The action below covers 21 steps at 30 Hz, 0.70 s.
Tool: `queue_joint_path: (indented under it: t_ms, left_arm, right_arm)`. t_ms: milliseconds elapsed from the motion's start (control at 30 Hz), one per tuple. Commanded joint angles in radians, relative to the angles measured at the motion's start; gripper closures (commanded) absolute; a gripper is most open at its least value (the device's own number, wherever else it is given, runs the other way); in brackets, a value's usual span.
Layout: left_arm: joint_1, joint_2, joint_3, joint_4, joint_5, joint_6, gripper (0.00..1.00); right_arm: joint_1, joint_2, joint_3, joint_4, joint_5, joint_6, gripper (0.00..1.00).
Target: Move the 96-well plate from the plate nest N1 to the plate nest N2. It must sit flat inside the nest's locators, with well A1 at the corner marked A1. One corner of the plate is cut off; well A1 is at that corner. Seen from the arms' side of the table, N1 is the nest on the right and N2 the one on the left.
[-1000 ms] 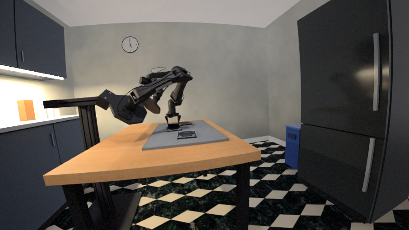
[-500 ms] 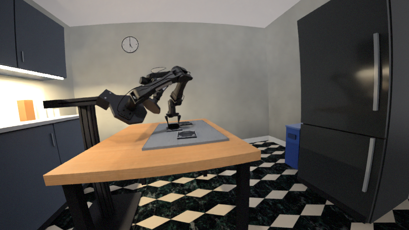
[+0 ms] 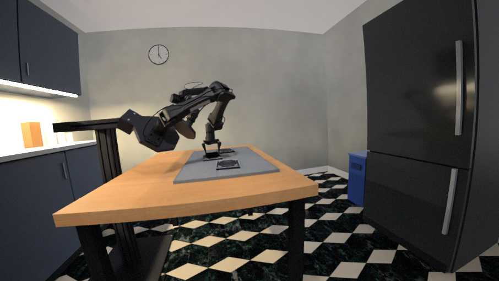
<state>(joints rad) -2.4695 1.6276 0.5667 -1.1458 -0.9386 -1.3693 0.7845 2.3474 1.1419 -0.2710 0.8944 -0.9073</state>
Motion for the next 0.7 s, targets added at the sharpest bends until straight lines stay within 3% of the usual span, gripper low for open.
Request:
queue_joint_path:
  t_ms: [0,667]
  left_arm:
    - [-0.012,0.018,0.039,-0.011,-0.013,-0.007,0.00]
    - [-0.012,0.018,0.039,-0.011,-0.013,-0.007,0.00]
  right_arm:
    - [-0.026,0.038,-0.014,0.072,-0.020,-0.042,0.22]
    - [-0.005,0.005,0.052,-0.081,-0.027,0.019,0.22]
